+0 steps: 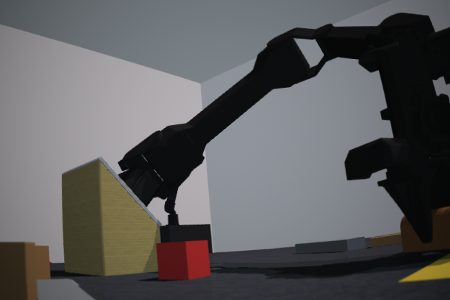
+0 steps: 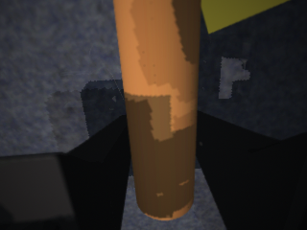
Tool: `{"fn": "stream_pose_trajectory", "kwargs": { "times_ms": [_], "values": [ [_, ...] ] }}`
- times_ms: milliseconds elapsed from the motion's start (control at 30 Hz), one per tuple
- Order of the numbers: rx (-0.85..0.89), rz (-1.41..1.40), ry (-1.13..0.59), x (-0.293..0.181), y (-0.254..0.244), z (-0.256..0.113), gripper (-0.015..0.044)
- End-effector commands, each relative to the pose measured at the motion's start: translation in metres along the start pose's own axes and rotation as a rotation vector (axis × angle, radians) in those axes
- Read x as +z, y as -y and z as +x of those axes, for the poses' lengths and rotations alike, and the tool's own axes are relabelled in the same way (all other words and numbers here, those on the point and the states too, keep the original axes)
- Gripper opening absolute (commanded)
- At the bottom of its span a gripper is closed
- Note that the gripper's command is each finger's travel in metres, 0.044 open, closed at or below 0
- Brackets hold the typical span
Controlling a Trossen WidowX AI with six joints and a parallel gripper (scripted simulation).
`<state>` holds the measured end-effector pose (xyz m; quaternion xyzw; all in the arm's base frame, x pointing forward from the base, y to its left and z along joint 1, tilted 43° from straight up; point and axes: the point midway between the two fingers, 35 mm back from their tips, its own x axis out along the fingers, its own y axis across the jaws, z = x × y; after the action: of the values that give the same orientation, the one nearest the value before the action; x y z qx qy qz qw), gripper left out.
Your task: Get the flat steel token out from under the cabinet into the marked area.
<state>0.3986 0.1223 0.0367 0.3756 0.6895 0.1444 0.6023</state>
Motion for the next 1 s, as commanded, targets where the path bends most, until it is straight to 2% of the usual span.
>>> {"fn": "stream_pose_trajectory", "kwargs": {
  "times_ms": [0, 967],
  "values": [
    [-0.009, 0.008, 0.0, 0.0, 0.009, 0.001, 0.0],
    [-0.011, 0.008, 0.0, 0.0, 0.033, 0.001, 0.0]
  ]
}}
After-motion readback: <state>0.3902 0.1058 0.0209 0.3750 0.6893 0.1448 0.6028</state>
